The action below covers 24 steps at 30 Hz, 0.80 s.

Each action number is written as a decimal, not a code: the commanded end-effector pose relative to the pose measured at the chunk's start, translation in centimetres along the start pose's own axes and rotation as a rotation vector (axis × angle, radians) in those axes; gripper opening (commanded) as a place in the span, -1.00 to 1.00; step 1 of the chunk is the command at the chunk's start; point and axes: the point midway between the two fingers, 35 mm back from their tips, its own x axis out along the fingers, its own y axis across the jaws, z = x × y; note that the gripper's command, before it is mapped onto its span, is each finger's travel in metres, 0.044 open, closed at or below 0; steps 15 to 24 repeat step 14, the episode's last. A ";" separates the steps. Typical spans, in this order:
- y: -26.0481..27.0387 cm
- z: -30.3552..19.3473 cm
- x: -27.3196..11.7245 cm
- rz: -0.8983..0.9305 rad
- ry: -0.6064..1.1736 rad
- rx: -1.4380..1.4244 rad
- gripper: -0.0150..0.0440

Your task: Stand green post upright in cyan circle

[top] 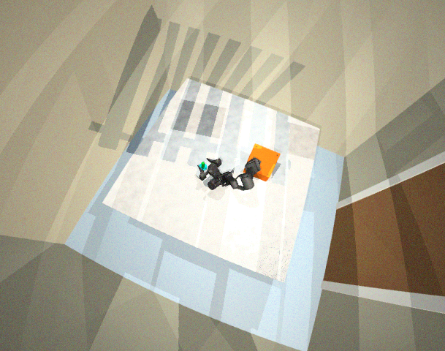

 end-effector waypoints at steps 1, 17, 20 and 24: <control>0.0 1.9 -0.2 -0.001 0.003 -0.005 0.86; -0.3 6.0 -0.8 0.002 0.000 -0.012 0.86; -0.3 6.0 -0.8 0.002 0.000 -0.012 0.86; -0.3 6.0 -0.8 0.002 0.000 -0.012 0.86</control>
